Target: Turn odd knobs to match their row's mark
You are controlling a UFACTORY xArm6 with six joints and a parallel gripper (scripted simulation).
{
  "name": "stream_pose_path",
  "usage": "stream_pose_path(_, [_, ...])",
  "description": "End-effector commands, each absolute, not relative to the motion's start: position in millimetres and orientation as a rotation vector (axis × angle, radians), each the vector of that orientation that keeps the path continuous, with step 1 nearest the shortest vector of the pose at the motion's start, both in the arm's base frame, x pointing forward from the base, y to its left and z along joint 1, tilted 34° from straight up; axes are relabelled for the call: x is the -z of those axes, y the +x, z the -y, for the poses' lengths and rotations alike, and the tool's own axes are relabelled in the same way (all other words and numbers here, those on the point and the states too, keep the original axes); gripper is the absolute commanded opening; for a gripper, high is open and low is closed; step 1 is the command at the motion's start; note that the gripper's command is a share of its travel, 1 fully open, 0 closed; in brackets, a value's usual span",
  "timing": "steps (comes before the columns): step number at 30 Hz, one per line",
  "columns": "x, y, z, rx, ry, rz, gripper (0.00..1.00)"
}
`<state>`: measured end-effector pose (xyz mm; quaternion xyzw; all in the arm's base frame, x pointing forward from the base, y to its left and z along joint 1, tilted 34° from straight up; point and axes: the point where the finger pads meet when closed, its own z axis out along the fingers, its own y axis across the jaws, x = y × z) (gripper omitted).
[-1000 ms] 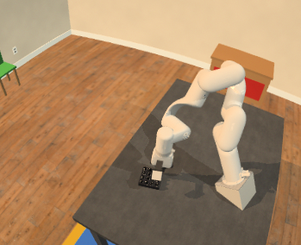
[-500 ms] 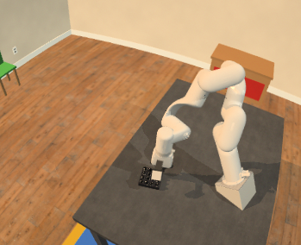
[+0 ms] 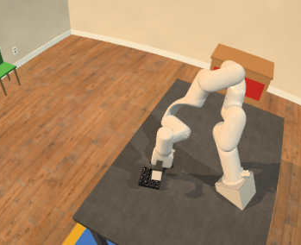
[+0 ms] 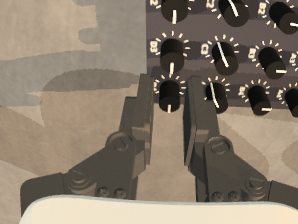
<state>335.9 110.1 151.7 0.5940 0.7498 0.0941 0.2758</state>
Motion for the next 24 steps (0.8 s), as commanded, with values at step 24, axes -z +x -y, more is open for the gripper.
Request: stream_pose_path(24, [-173, 324, -115, -0.257, 1.595, -2.014, 0.19])
